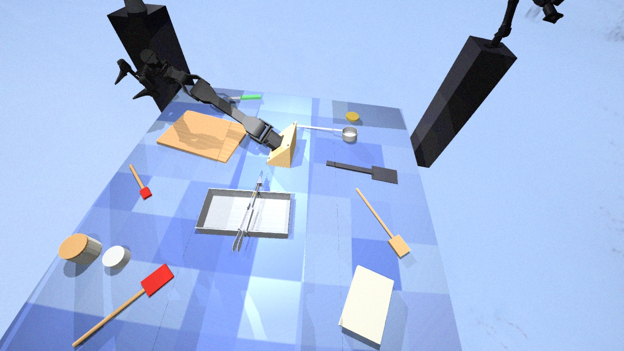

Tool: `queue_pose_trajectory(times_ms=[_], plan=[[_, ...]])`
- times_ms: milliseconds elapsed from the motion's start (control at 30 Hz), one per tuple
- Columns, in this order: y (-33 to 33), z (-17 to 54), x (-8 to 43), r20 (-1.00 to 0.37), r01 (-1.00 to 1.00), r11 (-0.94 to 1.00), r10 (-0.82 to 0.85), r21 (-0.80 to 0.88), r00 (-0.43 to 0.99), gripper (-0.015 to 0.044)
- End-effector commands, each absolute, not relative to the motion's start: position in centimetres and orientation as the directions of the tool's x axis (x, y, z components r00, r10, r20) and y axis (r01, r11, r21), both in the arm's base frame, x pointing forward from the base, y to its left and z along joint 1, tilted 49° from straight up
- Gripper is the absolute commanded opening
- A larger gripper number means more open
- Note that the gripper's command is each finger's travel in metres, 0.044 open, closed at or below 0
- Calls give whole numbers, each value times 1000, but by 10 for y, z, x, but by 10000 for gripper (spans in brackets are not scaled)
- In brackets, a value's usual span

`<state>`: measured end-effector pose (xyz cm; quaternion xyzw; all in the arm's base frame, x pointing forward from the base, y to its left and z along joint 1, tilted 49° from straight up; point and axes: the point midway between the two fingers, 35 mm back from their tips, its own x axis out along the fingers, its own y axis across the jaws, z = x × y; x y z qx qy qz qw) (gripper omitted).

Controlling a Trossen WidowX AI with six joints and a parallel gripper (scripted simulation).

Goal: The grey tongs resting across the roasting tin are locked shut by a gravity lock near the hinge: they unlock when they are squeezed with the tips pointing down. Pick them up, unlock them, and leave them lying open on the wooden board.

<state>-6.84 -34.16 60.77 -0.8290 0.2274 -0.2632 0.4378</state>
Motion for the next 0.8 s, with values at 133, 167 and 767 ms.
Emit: queue_pose_trajectory(times_ms=[133,167,767], plan=[[-344,608,-56,243,-117,-511,-583,-852,776,440],[-346,609,-52,250,-102,-510,-575,-854,779,440],[-384,606,94,423,304,-339,-369,-890,828,440]])
